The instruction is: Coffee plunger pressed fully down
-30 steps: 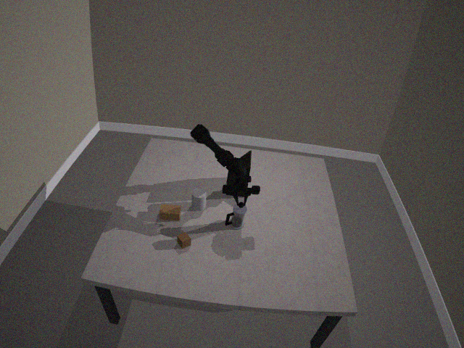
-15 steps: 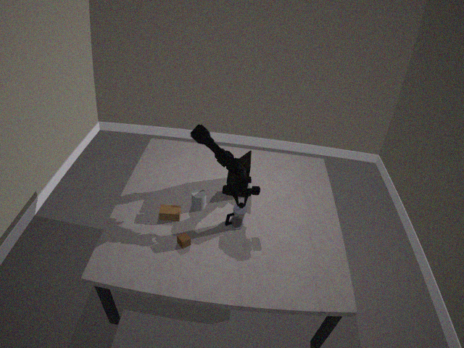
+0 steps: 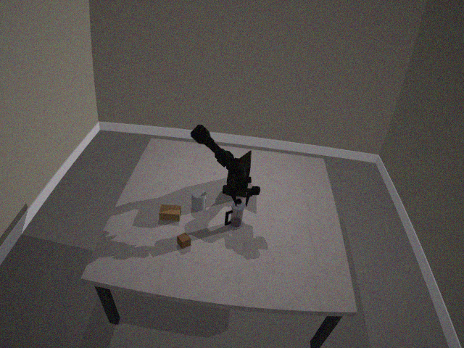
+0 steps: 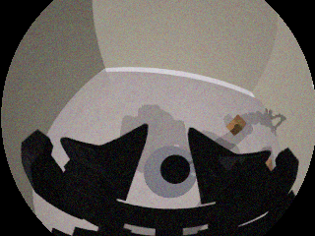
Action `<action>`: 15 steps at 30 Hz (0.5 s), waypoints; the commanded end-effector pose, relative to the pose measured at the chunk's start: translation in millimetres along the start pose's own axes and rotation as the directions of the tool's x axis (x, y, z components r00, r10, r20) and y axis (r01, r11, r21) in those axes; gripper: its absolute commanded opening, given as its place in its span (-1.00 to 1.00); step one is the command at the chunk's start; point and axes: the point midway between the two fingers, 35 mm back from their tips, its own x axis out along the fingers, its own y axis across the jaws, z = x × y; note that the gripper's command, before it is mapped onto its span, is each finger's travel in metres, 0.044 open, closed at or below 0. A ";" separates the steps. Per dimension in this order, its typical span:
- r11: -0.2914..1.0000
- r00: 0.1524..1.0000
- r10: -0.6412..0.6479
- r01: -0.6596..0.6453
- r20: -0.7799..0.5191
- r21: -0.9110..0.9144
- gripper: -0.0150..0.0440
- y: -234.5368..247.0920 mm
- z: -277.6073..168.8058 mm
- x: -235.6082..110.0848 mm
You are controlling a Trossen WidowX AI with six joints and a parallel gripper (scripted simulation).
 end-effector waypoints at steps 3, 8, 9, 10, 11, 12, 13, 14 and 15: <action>1.000 1.000 0.005 -0.005 -0.001 0.001 0.80 0.9 -0.5 0.0; 1.000 1.000 0.005 -0.005 -0.001 0.001 1.00 0.9 -0.5 0.0; 1.000 1.000 0.006 -0.006 -0.002 0.001 1.00 1.0 0.6 -1.0; 1.000 1.000 0.007 -0.007 -0.003 0.002 1.00 1.2 3.0 -3.1; 1.000 1.000 0.008 -0.008 -0.006 0.002 1.00 1.4 6.8 -6.5; 1.000 1.000 0.009 -0.009 -0.008 0.003 1.00 1.5 11.2 -10.8; 1.000 1.000 0.010 -0.010 -0.011 0.003 1.00 1.4 16.5 -16.2; 1.000 1.000 0.011 -0.011 -0.014 0.003 1.00 0.9 22.7 -23.1; 1.000 1.000 0.013 -0.013 -0.015 0.001 1.00 0.1 28.8 -30.5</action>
